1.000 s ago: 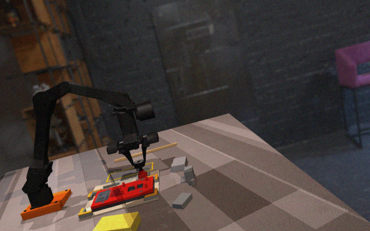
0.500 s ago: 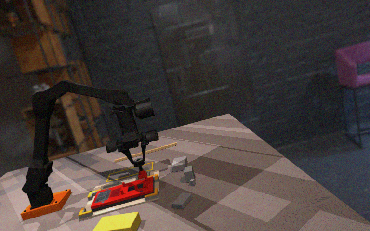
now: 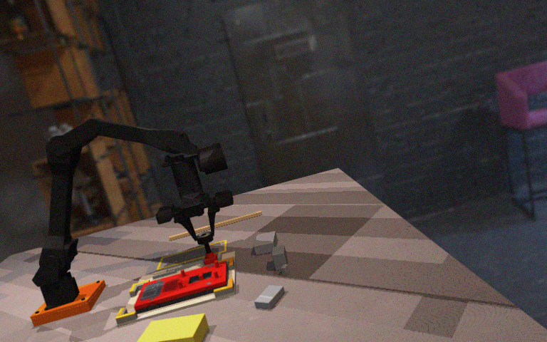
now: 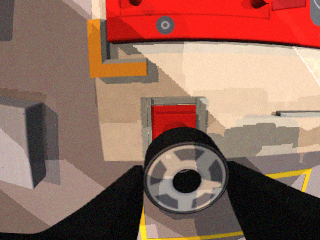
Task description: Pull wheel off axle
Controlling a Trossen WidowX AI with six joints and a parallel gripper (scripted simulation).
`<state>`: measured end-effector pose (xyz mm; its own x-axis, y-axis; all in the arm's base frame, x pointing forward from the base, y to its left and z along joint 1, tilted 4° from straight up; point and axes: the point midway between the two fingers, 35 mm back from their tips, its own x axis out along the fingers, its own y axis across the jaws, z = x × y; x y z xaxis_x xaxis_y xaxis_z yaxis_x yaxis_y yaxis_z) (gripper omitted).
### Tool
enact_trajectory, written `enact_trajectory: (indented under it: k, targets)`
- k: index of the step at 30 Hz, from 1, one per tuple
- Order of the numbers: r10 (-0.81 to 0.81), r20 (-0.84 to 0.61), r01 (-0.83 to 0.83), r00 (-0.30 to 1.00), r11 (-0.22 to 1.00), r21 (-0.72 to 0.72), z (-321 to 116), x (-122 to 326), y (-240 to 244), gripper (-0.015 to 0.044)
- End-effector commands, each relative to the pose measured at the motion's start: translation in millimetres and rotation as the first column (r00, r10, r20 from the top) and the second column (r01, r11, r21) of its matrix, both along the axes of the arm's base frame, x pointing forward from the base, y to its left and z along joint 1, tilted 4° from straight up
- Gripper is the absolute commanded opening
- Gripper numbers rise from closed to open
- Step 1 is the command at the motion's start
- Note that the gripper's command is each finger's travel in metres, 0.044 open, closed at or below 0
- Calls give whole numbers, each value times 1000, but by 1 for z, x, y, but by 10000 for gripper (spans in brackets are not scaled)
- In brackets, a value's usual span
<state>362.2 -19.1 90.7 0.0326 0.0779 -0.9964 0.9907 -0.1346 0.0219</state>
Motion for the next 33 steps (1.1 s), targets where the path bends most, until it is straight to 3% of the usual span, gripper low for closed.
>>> enact_trajectory:
  k: [1, 22, 33]
  targets:
    - [2, 1, -2, 1000, 1000, -2, 2, 0, 0, 0]
    - [-1, -3, 1, 1000, 1000, 0, 33, -2, -1, 0]
    - [0, -2, 0, 1000, 1000, 2, 40, -20, 53, 0]
